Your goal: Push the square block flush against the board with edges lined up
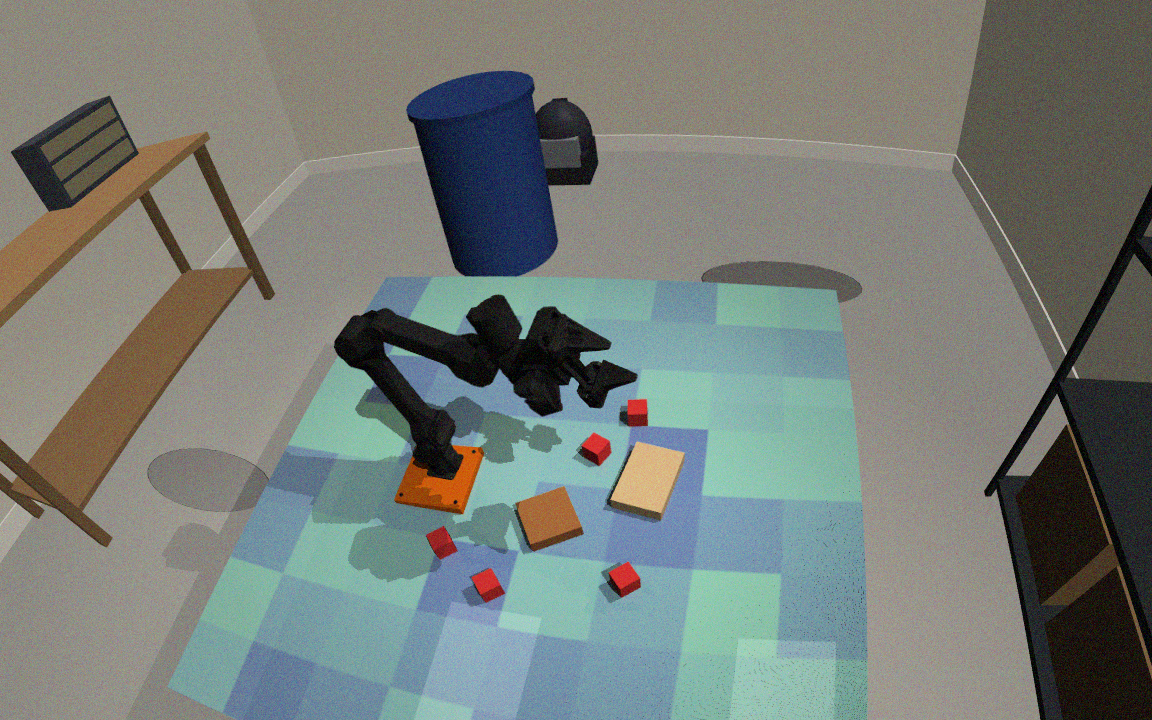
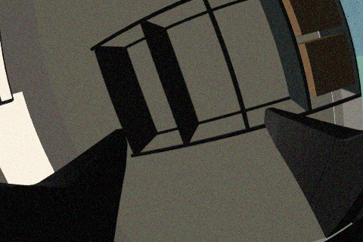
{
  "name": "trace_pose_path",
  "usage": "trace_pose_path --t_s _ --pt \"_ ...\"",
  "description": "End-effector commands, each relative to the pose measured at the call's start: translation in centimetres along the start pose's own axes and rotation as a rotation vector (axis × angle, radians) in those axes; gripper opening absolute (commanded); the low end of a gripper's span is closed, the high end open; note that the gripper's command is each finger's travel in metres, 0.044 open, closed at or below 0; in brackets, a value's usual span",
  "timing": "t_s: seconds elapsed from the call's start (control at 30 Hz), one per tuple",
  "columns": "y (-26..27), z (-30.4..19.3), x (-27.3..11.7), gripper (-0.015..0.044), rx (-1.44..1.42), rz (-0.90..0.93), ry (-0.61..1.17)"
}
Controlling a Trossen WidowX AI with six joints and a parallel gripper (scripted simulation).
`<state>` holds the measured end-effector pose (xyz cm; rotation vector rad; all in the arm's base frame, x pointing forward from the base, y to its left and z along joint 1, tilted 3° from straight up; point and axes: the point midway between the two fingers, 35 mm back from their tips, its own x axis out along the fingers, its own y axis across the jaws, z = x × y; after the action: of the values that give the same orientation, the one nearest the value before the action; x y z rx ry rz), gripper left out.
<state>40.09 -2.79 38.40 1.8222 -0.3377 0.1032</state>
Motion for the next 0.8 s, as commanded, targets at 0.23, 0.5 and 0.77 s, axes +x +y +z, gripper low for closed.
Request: trace_pose_path --t_s 0.23,0.5,0.77 --pt "-3.5 -0.1 0.7 0.019 -0.051 -0.145 -0.005" --pt "-9.7 -0.1 0.9 0.0 -0.141 -0.402 -0.004" --pt "-15.4 0.0 -0.3 0.0 -0.228 -0.659 0.011"
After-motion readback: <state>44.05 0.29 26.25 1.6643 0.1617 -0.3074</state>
